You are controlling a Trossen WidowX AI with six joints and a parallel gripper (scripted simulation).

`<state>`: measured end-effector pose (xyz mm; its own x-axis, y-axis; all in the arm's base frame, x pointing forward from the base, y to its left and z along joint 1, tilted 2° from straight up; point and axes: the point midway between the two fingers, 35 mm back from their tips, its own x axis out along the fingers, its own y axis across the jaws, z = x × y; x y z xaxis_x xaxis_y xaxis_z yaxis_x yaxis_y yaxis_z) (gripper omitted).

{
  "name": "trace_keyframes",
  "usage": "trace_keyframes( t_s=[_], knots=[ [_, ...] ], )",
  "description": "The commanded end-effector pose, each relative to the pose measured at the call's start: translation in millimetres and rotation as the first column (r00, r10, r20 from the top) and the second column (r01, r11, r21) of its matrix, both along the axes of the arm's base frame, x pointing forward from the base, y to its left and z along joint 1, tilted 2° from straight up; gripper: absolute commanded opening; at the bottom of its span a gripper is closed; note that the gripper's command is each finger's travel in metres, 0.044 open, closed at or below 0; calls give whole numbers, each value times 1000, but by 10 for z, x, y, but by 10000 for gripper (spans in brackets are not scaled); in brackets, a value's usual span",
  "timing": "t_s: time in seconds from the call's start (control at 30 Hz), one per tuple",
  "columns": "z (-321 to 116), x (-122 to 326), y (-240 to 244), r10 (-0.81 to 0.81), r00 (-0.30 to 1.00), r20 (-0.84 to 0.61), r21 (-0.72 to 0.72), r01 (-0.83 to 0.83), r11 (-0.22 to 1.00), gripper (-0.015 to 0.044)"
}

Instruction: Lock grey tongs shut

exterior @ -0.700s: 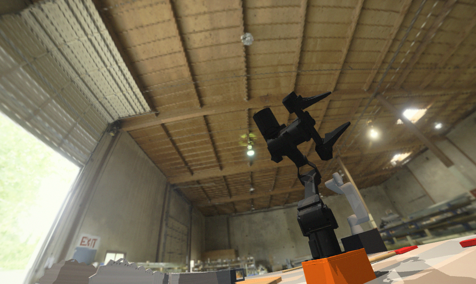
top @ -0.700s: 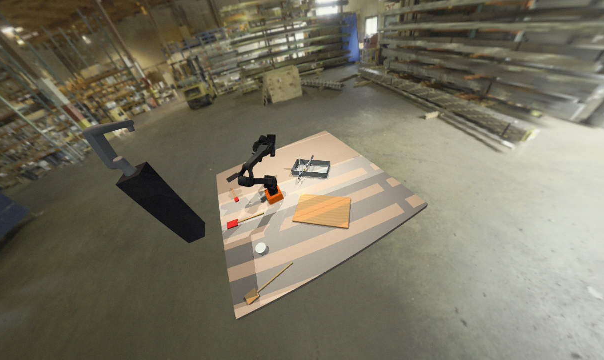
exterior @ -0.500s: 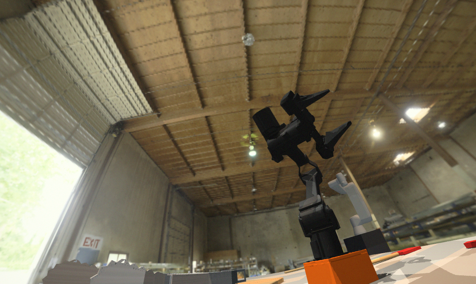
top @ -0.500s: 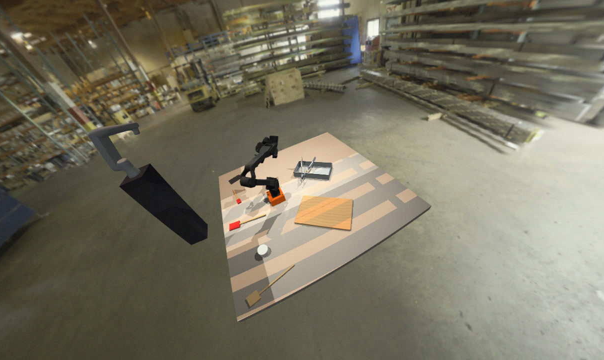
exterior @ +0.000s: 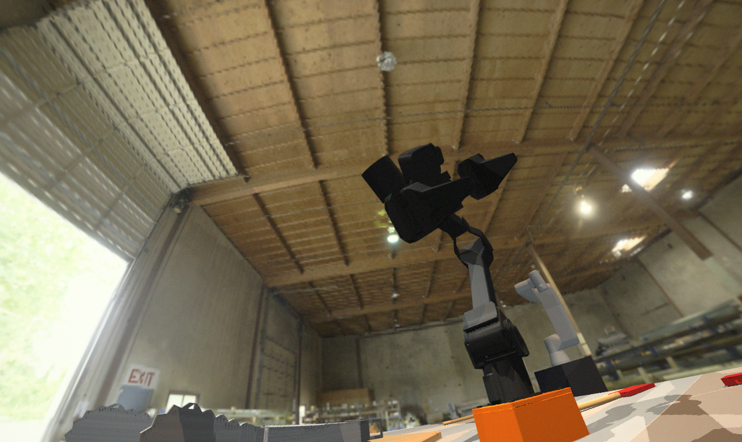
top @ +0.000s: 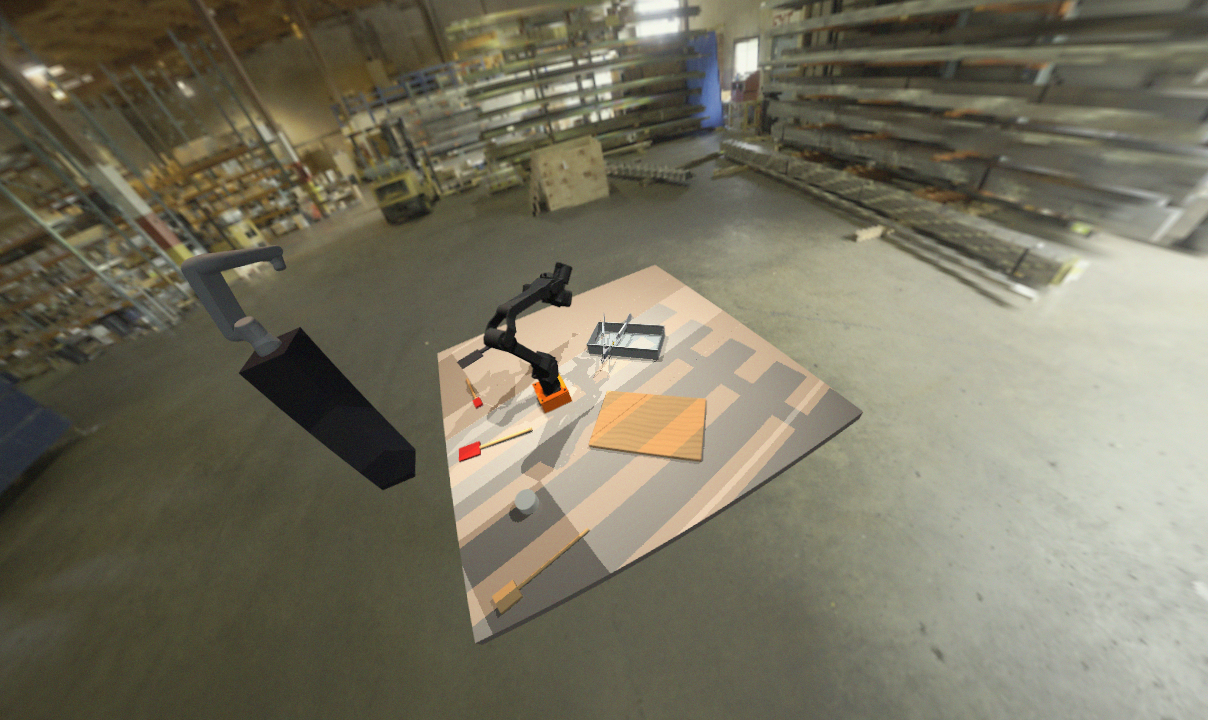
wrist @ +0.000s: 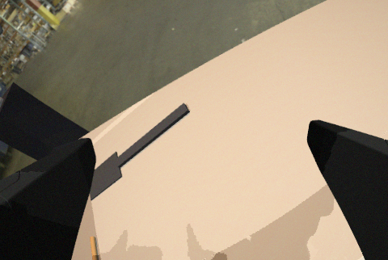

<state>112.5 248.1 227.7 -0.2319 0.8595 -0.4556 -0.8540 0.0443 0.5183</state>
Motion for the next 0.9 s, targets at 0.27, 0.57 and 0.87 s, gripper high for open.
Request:
trace_keyframes(
  t_s=[0.27,0.57,0.87],
  knots=[
    [-666,1090,-269,-939,-10,-345,-827,477,299,440],
    [-971,1473,-571,-748,-663,-40,-957,240,-162,440],
    [-1241,1788,-948,-152,-967,203,-897,-122,-424,440]
  ],
)
